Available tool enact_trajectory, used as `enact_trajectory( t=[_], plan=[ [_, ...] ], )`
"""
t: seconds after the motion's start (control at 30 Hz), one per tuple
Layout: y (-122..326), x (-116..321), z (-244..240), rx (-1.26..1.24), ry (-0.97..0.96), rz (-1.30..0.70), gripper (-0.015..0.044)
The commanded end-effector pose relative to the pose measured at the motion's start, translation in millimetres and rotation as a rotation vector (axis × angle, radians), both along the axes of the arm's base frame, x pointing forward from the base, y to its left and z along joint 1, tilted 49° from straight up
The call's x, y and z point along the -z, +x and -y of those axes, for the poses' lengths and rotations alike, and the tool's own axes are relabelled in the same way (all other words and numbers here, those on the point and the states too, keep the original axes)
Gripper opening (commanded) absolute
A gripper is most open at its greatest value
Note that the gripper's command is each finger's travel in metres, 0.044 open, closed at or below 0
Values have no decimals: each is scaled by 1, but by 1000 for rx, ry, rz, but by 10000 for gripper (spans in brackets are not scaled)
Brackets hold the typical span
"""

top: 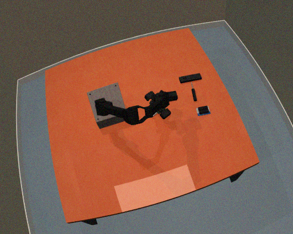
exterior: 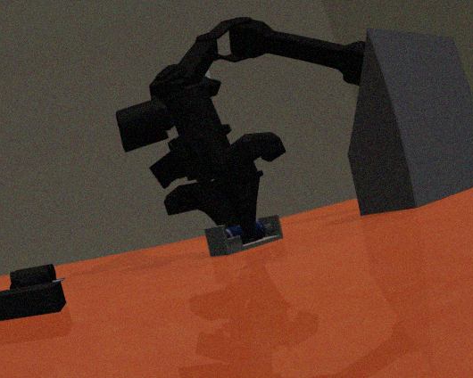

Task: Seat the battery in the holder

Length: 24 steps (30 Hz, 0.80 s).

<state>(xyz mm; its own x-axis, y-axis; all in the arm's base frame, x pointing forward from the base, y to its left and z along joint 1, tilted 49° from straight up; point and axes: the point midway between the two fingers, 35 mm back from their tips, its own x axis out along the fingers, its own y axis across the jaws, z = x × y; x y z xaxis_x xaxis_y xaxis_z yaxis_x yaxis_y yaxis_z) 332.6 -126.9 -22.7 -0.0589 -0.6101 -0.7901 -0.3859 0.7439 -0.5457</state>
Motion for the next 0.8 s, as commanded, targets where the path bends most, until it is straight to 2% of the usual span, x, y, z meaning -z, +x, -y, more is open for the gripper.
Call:
enact_trajectory(
  t=[0.0, 0.67, 0.77],
  plan=[
    [2, 0, 0, 5, -4, -3, 80],
    [3, 0, 0, 13, 1, -12, 80],
    [3, 0, 0, 13, 1, -12, 158]
  ],
)
